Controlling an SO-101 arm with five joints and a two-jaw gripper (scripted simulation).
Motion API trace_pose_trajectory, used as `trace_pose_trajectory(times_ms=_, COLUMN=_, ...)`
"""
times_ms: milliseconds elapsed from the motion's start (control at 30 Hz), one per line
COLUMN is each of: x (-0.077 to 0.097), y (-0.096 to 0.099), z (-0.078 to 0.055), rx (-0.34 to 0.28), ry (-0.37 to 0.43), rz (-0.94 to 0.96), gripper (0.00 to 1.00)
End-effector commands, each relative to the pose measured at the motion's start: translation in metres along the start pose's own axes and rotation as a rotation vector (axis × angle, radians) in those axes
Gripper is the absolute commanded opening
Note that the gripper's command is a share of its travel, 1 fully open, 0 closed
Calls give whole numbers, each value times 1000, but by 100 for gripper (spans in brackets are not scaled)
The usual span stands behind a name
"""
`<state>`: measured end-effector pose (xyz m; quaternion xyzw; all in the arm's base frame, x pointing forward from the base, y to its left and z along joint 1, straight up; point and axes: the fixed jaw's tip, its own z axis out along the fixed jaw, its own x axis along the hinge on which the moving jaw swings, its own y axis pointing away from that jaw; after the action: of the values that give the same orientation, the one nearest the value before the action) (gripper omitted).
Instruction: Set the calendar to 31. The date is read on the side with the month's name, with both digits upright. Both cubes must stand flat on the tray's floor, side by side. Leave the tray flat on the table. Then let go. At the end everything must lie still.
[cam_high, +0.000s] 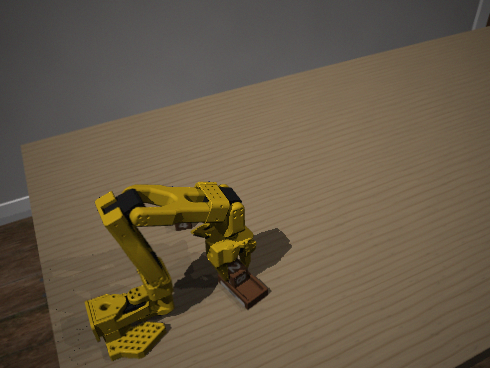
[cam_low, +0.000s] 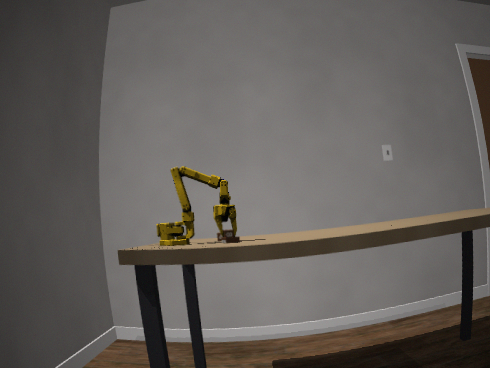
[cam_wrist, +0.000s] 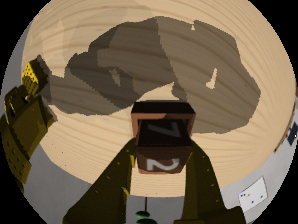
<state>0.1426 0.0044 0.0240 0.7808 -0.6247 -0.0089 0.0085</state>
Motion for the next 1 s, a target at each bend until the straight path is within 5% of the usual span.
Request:
trace_pose_trajectory(times_ms=0, x=1, y=-8, z=-4, rx=42, ry=6, rz=-2, gripper=0)
trace_pose_trajectory(times_ms=367, x=1, y=-8, z=-8, rx=42, ry=6, rz=-2, gripper=0)
trace_pose_trajectory(times_ms=967, x=2, y=-2, z=-50, rx=42, ry=7, rz=-2, gripper=0)
